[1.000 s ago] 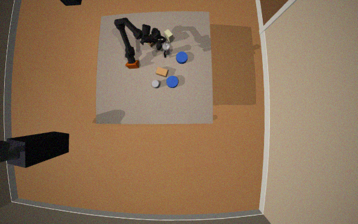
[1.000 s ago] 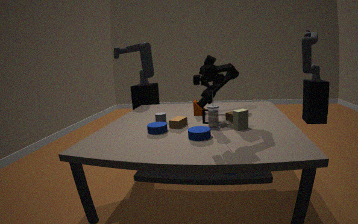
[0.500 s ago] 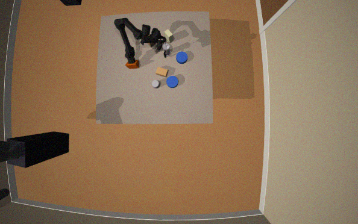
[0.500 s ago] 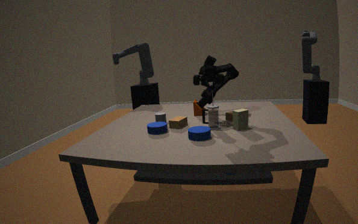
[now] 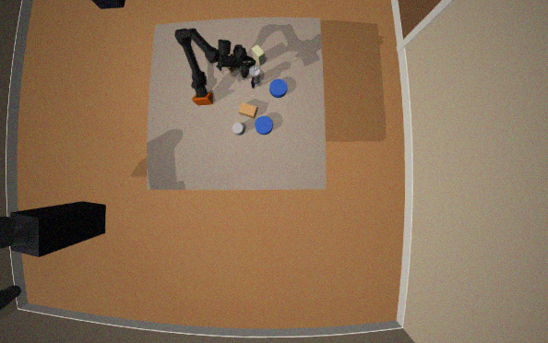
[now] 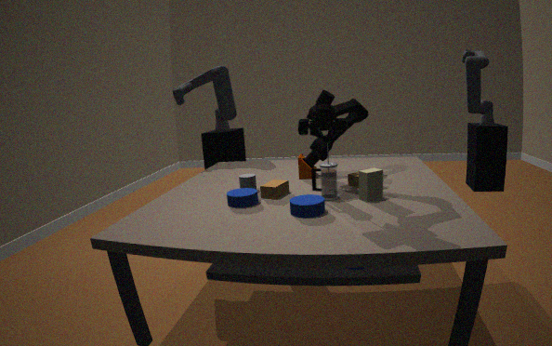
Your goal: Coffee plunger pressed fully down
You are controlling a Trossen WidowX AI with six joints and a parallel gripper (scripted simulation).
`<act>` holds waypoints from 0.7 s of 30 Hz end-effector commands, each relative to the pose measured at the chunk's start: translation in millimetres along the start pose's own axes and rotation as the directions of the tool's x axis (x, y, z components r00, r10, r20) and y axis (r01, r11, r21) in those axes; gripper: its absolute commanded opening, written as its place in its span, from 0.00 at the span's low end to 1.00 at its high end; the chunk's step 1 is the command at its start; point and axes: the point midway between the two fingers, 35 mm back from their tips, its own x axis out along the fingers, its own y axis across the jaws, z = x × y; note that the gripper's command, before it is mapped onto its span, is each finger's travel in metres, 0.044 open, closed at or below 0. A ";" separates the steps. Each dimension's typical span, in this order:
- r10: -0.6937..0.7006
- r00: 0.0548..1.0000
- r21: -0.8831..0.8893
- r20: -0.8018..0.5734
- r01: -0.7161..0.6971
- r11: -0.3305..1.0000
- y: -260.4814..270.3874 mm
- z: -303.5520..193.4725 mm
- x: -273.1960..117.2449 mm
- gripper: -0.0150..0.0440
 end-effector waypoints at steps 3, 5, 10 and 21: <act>0.010 0.999 0.029 -0.035 -0.009 1.000 -0.8 -22.5 11.6 0.45; 0.010 0.999 0.028 -0.035 -0.009 1.000 -0.9 -25.2 13.4 0.45; 0.011 0.999 0.029 -0.034 -0.010 1.000 -0.9 -32.0 17.8 0.45; 0.012 0.999 0.029 -0.032 -0.011 1.000 -0.3 -47.2 27.8 0.45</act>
